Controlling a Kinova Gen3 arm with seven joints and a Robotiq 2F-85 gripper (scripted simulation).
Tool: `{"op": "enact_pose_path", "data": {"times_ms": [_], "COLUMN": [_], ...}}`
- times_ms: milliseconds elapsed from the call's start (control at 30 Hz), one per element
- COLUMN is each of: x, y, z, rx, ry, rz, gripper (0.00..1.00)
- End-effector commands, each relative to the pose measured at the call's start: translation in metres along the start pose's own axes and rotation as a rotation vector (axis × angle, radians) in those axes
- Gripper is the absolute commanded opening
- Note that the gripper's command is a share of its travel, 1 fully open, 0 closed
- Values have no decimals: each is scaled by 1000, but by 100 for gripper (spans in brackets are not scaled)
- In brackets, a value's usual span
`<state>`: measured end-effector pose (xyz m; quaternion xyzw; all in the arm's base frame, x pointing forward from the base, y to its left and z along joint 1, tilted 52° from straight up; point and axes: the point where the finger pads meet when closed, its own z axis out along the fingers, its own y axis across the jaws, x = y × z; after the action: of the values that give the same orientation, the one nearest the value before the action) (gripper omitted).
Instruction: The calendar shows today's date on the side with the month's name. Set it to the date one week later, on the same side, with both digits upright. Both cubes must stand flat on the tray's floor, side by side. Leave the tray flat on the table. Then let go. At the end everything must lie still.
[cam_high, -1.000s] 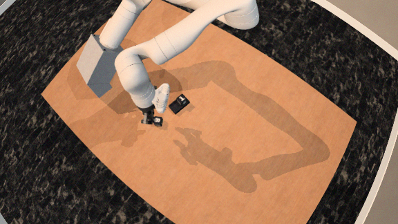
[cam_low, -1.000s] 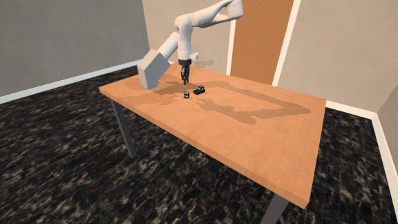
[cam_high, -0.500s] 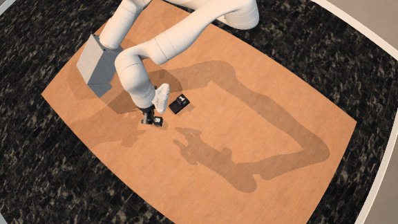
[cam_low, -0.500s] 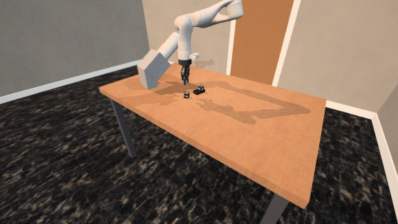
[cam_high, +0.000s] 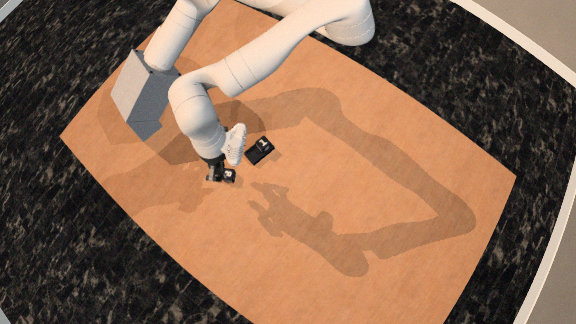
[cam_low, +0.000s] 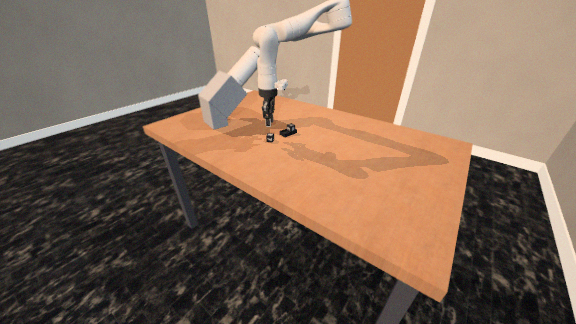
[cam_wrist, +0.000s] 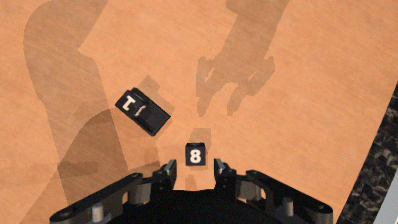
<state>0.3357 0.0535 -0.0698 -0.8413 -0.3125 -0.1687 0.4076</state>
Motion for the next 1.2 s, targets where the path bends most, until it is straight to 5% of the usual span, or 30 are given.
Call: {"op": "enact_pose_path", "data": {"times_ms": [0, 1167], "x": [-1, 0], "y": [0, 0], "z": [1, 39], "rx": [2, 2], "ry": [-2, -2], "rz": [1, 1], "gripper": [46, 46]}}
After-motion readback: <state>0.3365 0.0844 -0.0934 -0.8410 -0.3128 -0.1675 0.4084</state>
